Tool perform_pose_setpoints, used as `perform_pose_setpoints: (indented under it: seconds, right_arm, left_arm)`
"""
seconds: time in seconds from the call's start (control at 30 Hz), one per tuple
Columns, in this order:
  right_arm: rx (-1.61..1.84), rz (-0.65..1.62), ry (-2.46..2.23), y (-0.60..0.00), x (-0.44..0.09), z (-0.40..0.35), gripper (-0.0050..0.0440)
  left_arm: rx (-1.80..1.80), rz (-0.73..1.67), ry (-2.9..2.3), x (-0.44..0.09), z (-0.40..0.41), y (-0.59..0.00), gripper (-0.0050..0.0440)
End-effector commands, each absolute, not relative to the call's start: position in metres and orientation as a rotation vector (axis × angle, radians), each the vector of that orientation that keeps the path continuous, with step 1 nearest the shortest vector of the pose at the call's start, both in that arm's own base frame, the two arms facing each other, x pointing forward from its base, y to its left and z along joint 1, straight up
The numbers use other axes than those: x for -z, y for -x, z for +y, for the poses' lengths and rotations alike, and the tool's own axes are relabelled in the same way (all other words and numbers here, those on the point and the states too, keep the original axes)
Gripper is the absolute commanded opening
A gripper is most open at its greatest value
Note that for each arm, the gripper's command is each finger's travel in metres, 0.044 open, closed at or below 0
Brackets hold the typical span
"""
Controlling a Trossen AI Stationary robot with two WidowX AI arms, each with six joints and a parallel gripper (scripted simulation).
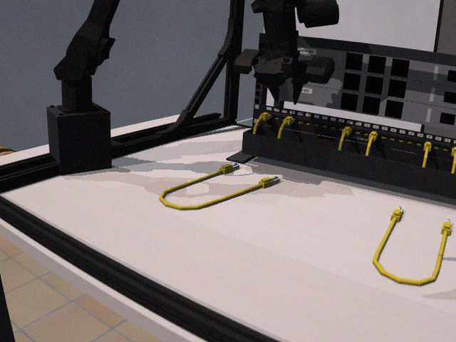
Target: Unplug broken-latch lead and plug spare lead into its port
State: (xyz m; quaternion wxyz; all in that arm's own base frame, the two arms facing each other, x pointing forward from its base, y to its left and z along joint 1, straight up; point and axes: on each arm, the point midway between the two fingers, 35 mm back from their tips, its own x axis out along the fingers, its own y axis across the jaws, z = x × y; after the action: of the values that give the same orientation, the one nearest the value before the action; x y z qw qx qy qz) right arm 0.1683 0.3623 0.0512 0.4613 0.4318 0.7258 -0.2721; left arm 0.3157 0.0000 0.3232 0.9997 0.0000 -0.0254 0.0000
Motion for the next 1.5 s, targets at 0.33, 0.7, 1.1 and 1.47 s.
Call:
perform_pose_setpoints:
  seconds: [0.33,0.7,1.1,1.47]
  right_arm:
    - [0.676,1.782,-1.062,-0.1574,0.0034,0.3849,0.0176]
    - [0.676,1.782,-1.062,-0.1572,0.0045,0.3854,0.0176]
    - [0.676,1.782,-1.062,-0.1572,0.0045,0.3854,0.0176]
    - [0.673,1.785,-1.061,-0.1572,0.0031,0.3857,0.0]
  left_arm:
    - [0.0,-0.051,0.0,-0.3232,0.0,-0.3157,0.044]
    - [0.0,-0.051,0.0,-0.3232,0.0,-0.3157,0.044]
    - [0.0,-0.051,0.0,-0.3232,0.0,-0.3157,0.044]
    - [0.0,-0.051,0.0,-0.3232,0.0,-0.3157,0.044]
